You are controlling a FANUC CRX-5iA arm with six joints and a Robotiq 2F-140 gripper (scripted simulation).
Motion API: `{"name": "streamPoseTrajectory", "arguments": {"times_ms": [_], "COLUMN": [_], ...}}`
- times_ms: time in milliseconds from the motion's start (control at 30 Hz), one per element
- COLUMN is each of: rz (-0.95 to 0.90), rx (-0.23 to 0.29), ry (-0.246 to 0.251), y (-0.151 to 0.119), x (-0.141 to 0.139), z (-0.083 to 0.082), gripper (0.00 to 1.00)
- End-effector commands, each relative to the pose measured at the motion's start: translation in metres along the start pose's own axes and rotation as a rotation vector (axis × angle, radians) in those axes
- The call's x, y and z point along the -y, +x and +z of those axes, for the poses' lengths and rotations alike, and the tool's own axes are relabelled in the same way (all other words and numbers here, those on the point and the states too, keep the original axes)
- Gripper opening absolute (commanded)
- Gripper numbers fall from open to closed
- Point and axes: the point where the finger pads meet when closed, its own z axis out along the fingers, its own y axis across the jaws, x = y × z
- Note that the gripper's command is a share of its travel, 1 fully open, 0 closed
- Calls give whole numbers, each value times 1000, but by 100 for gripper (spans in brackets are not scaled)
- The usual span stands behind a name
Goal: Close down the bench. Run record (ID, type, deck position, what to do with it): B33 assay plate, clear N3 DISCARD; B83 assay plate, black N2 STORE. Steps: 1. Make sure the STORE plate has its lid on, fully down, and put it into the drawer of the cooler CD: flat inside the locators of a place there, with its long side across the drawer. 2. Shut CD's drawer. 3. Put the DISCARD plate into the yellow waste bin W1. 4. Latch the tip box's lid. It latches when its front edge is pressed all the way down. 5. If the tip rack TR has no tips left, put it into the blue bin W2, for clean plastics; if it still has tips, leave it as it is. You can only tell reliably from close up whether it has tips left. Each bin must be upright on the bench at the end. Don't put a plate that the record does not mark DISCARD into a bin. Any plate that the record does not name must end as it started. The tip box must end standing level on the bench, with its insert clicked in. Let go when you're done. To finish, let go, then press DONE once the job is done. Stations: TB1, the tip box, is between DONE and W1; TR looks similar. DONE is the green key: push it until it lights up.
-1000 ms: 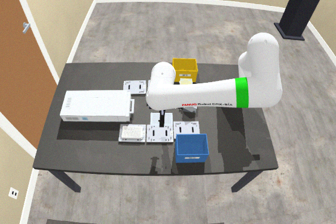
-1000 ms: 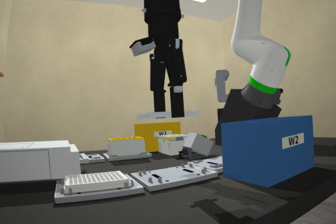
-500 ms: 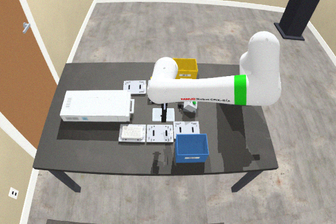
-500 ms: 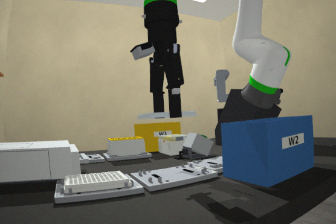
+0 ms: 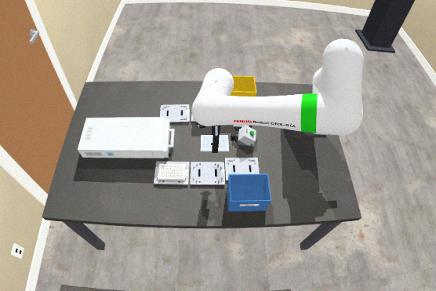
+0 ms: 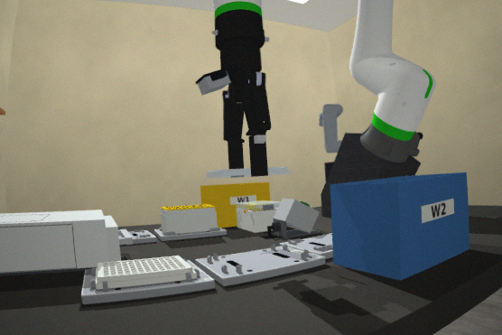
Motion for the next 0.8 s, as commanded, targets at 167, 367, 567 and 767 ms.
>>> {"name": "streamPoseTrajectory", "arguments": {"times_ms": [167,367,567,767], "rz": [0,0,0,0], "rx": [-1,-1,-1,-1], "ry": [0,0,0,0], "y": [-8,-11,-17,-21], "x": [-24,-34,-49,-61], "z": [-1,-1,-1,-1], "gripper": [10,10,10,10]}}
